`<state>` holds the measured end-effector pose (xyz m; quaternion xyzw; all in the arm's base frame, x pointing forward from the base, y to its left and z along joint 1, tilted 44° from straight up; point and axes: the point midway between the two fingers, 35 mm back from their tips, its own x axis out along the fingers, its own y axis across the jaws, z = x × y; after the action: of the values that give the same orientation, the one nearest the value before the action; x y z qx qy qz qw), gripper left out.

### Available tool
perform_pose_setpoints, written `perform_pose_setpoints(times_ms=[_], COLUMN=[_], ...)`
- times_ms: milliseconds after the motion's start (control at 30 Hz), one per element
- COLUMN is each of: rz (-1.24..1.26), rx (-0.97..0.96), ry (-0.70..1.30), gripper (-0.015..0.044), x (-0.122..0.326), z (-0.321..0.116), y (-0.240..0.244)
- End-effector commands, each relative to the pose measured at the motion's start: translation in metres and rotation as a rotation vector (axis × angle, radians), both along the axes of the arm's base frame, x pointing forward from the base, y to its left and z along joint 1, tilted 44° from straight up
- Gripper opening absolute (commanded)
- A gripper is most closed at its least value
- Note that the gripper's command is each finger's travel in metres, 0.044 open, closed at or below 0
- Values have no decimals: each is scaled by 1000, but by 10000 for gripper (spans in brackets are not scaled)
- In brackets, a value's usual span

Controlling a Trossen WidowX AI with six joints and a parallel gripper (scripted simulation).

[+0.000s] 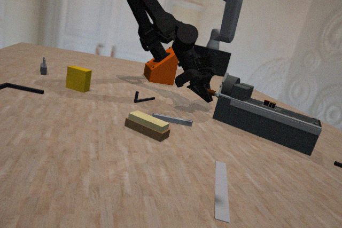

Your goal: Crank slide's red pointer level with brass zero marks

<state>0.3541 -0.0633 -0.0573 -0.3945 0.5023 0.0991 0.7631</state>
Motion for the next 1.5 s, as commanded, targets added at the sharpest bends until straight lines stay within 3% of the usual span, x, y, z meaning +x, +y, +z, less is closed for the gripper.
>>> perform_pose_setpoints(times_ms=[0,1467], rz=[-2,-2], rx=[-9,-9], ry=[-20,-21], gripper=[0,0], x=[5,10], z=[8,23], y=[-2,3])
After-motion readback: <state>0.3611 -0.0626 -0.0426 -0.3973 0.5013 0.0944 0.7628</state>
